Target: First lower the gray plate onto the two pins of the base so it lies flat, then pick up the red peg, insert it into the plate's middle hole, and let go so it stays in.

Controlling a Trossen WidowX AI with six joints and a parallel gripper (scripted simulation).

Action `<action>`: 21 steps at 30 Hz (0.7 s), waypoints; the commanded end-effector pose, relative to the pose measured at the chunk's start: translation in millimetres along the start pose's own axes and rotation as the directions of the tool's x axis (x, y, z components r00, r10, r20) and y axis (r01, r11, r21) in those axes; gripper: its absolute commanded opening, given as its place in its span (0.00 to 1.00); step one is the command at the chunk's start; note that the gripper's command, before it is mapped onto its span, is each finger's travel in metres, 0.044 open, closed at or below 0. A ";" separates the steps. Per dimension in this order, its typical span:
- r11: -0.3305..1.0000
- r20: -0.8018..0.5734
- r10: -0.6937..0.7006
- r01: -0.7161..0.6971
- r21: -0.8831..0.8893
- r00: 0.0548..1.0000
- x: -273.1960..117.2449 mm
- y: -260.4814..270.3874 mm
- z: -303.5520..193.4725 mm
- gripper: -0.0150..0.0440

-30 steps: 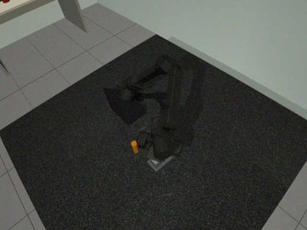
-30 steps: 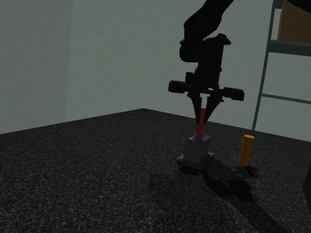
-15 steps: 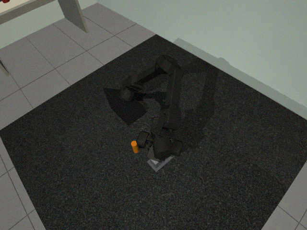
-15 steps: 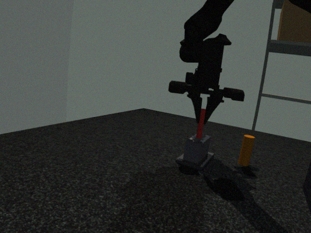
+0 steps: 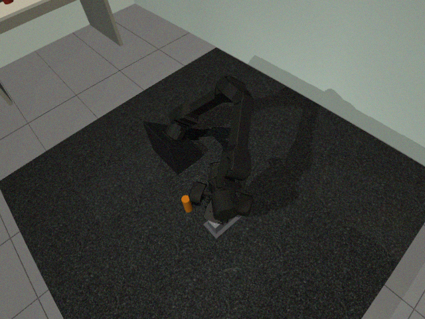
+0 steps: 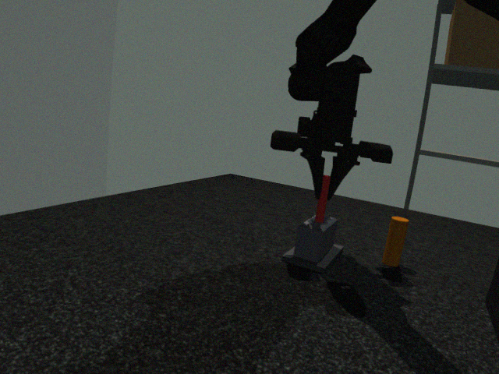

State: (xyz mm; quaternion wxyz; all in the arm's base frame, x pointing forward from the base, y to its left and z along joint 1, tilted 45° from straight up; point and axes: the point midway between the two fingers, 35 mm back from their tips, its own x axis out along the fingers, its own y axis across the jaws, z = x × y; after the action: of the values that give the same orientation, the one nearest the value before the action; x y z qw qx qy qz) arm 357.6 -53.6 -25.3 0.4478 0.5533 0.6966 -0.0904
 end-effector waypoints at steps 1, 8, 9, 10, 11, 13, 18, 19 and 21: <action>1.000 -0.002 0.000 0.000 0.005 1.000 1.2 -1.1 -0.7 0.25; 1.000 0.000 0.000 0.000 0.000 1.000 0.4 -0.3 -0.1 0.25; 1.000 0.000 0.000 0.000 0.000 1.000 0.4 -0.3 -0.1 0.25; 1.000 0.000 0.000 0.000 0.000 1.000 0.4 -0.3 -0.1 0.25; 1.000 0.000 0.000 0.000 0.000 1.000 0.4 -0.3 -0.1 0.25; 1.000 0.000 0.000 0.000 0.000 1.000 0.4 -0.3 -0.1 0.30; 1.000 0.000 0.000 0.000 0.000 1.000 0.4 -0.3 -0.1 0.51; 1.000 0.000 0.000 0.000 0.000 1.000 0.4 -0.3 -0.1 0.51; 1.000 0.000 0.000 0.000 0.000 1.000 0.4 -0.3 -0.1 0.51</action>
State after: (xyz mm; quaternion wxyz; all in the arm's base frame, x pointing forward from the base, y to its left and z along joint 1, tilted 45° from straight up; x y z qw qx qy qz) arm 357.3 -53.3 -25.6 0.4478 0.5533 0.6966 -0.0903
